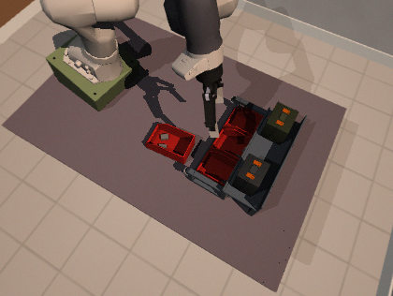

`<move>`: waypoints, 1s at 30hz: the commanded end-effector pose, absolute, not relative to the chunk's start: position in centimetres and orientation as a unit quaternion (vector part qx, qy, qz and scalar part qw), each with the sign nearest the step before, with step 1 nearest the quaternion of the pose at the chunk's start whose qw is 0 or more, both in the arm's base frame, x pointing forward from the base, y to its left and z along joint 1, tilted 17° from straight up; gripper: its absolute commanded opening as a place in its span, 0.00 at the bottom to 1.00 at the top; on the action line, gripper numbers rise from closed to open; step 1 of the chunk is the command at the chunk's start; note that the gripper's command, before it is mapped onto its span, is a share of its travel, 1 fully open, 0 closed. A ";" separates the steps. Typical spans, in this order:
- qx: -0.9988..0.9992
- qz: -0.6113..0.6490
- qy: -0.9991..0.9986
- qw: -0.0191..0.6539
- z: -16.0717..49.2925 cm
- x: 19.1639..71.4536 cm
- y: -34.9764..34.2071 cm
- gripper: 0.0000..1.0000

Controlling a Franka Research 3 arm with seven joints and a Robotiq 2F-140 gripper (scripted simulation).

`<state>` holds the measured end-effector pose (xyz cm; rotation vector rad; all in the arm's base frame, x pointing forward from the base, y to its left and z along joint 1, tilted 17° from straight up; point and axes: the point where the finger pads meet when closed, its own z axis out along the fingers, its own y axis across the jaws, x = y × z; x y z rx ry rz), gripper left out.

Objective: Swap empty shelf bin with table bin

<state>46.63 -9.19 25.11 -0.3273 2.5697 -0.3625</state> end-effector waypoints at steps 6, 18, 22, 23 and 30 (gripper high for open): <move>-0.093 -0.129 0.949 0.271 25.0 46.8 -8.7 1.00; -0.077 -0.125 0.950 0.277 24.8 46.8 -8.2 1.00; -0.077 -0.125 0.950 0.277 24.8 46.8 -8.2 1.00; -0.077 -0.125 0.950 0.277 24.8 46.8 -8.2 1.00; -0.077 -0.125 0.950 0.277 24.8 46.8 -8.2 1.00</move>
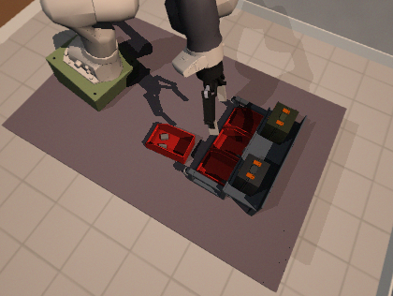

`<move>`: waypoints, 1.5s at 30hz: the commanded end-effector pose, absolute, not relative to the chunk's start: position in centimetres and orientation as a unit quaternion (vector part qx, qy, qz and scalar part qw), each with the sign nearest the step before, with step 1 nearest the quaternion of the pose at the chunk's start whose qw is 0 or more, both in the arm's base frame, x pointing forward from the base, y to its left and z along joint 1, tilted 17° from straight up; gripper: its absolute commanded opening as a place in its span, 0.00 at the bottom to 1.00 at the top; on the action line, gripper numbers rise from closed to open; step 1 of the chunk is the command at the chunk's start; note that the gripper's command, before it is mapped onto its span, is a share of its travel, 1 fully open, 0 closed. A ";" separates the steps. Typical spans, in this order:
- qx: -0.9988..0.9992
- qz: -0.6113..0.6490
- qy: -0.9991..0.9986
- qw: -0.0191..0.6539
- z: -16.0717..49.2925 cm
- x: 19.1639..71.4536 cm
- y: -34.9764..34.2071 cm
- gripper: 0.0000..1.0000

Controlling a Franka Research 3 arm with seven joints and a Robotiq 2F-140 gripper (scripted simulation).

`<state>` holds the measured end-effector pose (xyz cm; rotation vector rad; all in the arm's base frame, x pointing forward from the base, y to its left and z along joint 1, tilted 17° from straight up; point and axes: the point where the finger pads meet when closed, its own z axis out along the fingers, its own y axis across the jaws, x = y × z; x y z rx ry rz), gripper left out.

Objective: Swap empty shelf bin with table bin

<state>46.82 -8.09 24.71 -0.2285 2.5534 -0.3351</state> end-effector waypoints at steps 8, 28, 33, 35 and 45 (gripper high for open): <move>-0.062 -0.121 0.949 0.283 24.6 46.9 -7.7 1.00; 0.037 -0.094 0.942 0.321 23.3 47.4 -4.4 1.00; 0.051 -0.090 0.940 0.326 23.1 47.5 -4.0 1.00; 0.058 -0.088 0.939 0.328 23.0 47.5 -3.8 1.00; 0.070 -0.084 0.937 0.333 22.9 47.6 -3.3 1.00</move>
